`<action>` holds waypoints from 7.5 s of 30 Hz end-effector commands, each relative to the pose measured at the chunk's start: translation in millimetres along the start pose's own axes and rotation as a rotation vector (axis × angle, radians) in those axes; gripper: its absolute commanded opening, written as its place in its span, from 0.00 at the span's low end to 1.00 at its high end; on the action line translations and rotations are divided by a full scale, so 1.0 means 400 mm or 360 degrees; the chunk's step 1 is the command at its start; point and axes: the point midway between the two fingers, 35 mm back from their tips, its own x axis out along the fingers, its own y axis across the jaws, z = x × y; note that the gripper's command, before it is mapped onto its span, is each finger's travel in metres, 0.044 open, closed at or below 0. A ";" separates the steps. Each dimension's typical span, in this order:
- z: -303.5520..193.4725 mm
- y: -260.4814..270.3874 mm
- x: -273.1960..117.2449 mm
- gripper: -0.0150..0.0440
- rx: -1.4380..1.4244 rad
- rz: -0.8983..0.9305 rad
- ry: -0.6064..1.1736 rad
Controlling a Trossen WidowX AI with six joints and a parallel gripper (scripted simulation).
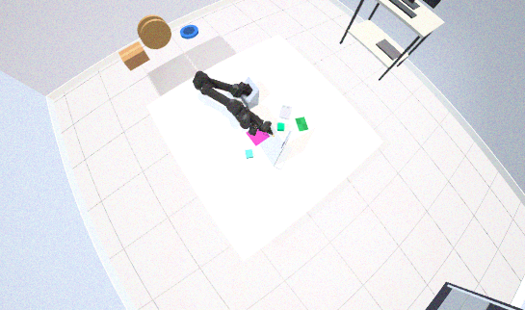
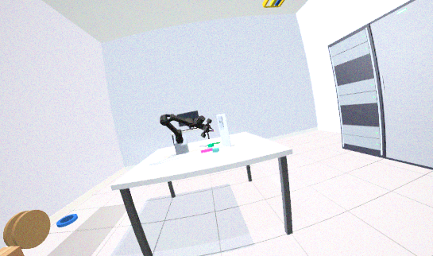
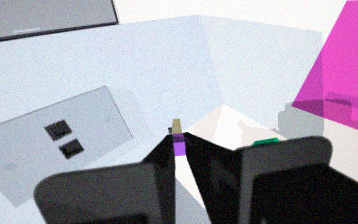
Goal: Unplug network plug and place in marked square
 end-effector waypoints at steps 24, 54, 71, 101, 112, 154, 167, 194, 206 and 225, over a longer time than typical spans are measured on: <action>-0.016 -0.254 -0.030 0.25 0.0409 -0.0468 -0.0796; -0.011 -0.330 -0.046 0.25 0.0500 -0.0516 -0.1030; -0.005 -0.354 -0.028 0.25 0.0503 -0.0519 -0.1026; 0.006 -0.398 -0.005 0.25 0.0501 -0.0518 -0.1027; 0.011 -0.414 -0.001 0.25 0.0497 -0.0516 -0.1031; 0.028 -0.439 0.002 0.52 0.0497 -0.0509 -0.1047; 0.019 -0.431 -0.006 0.52 0.0498 -0.0511 -0.1042; -0.010 -0.412 -0.037 0.52 0.0496 -0.0514 -0.1035; -0.020 -0.400 -0.038 0.52 0.0505 -0.0520 -0.1025; -0.036 -0.374 -0.038 0.52 0.0522 -0.0535 -0.1006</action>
